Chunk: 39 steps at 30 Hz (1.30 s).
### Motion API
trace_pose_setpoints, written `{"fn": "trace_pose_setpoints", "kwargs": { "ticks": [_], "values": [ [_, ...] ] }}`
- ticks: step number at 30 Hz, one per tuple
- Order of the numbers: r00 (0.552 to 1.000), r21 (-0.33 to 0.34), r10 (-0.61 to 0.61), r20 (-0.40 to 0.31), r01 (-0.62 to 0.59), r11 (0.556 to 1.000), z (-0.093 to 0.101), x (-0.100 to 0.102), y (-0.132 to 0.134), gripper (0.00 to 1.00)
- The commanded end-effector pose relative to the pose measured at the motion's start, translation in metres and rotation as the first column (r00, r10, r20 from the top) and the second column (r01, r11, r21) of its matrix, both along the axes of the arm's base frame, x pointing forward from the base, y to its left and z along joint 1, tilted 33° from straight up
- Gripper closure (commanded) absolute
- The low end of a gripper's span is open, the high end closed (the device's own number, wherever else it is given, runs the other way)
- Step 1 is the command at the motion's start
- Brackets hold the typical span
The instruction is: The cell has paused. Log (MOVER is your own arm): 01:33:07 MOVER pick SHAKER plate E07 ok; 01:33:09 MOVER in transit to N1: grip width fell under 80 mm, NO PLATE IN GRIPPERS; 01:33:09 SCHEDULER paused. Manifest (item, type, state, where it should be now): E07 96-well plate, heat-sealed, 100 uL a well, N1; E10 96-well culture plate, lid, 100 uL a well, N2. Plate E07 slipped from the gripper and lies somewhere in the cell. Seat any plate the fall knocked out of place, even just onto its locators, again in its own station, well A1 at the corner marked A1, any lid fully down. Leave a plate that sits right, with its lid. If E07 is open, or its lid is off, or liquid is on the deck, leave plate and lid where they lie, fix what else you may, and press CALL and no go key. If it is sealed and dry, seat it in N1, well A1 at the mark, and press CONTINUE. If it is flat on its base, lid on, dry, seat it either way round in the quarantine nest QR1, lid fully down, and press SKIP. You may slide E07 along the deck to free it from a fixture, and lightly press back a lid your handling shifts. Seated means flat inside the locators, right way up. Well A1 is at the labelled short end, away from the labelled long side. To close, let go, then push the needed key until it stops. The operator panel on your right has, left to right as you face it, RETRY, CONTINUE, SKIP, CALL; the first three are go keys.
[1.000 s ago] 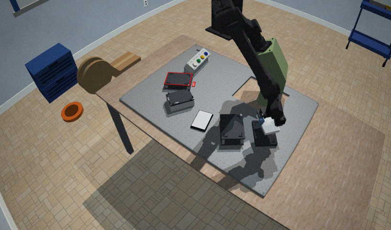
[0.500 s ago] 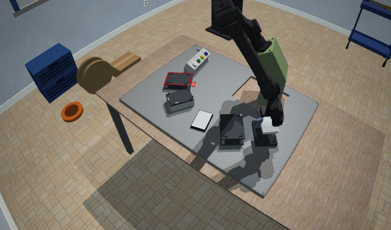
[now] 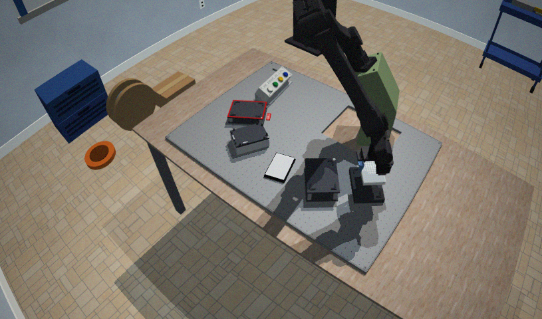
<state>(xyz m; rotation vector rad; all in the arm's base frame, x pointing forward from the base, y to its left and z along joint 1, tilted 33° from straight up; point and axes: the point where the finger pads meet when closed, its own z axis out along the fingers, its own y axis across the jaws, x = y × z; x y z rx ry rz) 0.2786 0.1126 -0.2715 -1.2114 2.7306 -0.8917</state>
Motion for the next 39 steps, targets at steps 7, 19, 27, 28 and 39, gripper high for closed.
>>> {"fn": "trace_pose_setpoints", "kwargs": {
  "ticks": [7,19,27,28,39],
  "values": [
    [0.999,0.038,-0.023,0.047,0.022,0.999,0.009,0.013,0.009,1.00],
    [0.999,0.037,-0.023,0.046,0.022,0.999,0.008,0.014,0.009,1.00],
    [1.000,0.012,-0.011,0.016,0.011,1.000,-0.005,0.008,-0.002,1.00],
    [1.000,0.012,-0.011,0.015,0.011,1.000,-0.006,0.008,-0.003,1.00],
    [1.000,0.010,-0.011,0.015,0.011,1.000,-0.015,0.010,-0.009,1.00]
  ]
}}
